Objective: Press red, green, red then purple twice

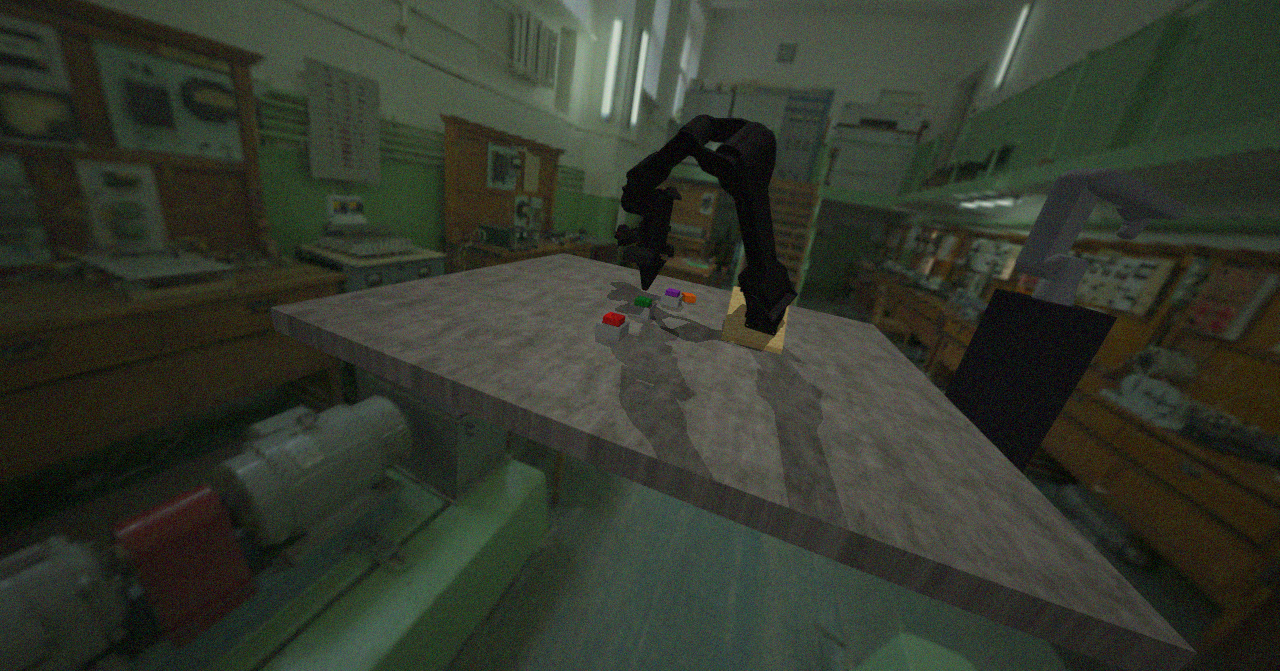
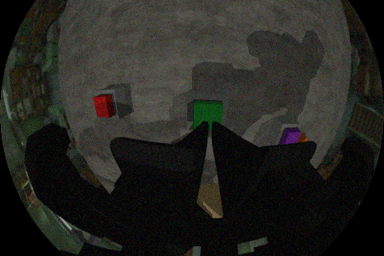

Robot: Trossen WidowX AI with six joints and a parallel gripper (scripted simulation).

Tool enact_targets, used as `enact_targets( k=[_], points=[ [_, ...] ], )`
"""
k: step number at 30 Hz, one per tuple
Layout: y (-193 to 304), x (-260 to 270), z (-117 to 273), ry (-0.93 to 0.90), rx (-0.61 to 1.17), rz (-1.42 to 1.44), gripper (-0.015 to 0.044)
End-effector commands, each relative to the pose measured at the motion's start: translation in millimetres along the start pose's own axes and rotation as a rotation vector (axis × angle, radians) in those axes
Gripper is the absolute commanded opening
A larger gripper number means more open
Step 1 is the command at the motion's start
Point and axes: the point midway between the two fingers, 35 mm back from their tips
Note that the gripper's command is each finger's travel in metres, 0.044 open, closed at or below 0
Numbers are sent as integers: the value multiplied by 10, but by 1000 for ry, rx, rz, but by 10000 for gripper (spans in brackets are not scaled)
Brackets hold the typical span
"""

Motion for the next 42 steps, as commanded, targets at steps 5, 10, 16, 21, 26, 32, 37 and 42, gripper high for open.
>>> enact_targets(
  k=[5, 10, 16, 21, 26, 32, 37, 42],
  points=[
    [8, 4, -145, -5, 0, -6, 20],
    [10, 6, -228, -5, 0, -6, 20],
    [14, 8, -285, -6, 0, -6, 20],
    [14, 8, -285, -6, 0, -6, 20],
    [14, 8, -285, -6, 0, -6, 20],
    [14, 8, -285, -6, 0, -6, 20],
    [9, 3, -59, -3, 0, -4, 20],
    [13, 4, 46, -4, 0, -6, 20]
  ],
)
Point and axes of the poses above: the point midway between the two fingers, 35 mm back from their tips, its own z axis back along the fingers, its own x axis across the jaws, y = z × x, and after that the axes turned 7 degrees about -z, right-handed
